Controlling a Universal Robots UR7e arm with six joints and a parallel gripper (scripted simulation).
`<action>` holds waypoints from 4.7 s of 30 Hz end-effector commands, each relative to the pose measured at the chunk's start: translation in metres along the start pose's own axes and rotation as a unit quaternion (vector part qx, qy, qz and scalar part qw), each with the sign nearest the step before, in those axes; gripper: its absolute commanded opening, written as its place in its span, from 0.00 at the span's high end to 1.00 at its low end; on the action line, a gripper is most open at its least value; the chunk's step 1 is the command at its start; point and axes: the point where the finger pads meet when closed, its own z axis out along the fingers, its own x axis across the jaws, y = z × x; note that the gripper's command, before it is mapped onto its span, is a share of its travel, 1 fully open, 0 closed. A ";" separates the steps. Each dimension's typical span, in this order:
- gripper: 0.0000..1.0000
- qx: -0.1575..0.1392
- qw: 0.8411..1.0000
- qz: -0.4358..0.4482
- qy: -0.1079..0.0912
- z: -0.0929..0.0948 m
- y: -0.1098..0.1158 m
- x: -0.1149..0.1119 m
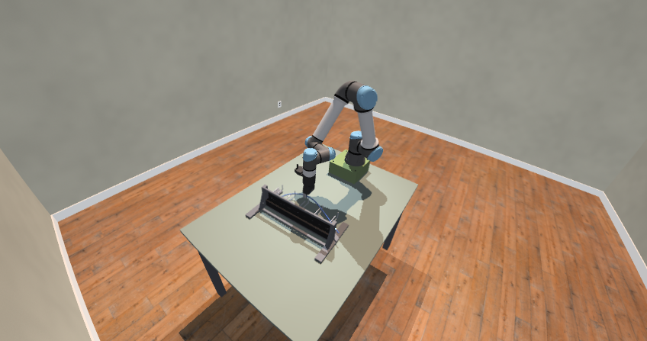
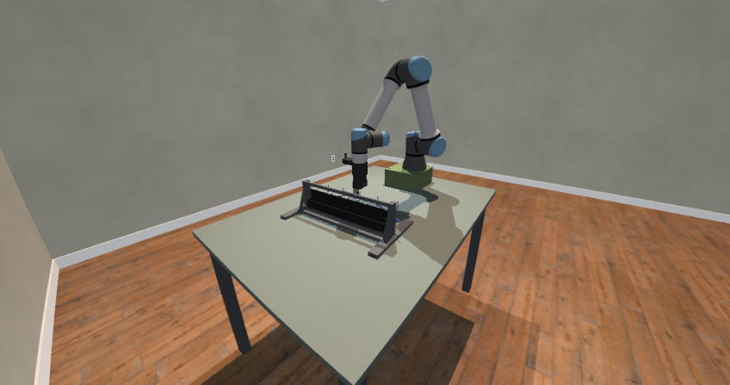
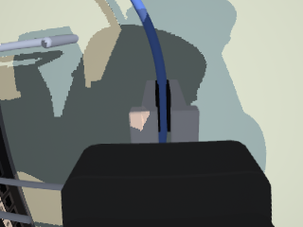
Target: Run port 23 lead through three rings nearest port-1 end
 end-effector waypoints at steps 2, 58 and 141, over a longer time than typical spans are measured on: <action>1.00 0.000 1.000 0.000 -0.001 -0.008 0.000 0.000; 1.00 0.000 1.000 0.007 -0.001 -0.081 0.006 -0.053; 1.00 0.000 1.000 0.019 -0.001 -0.081 0.017 -0.060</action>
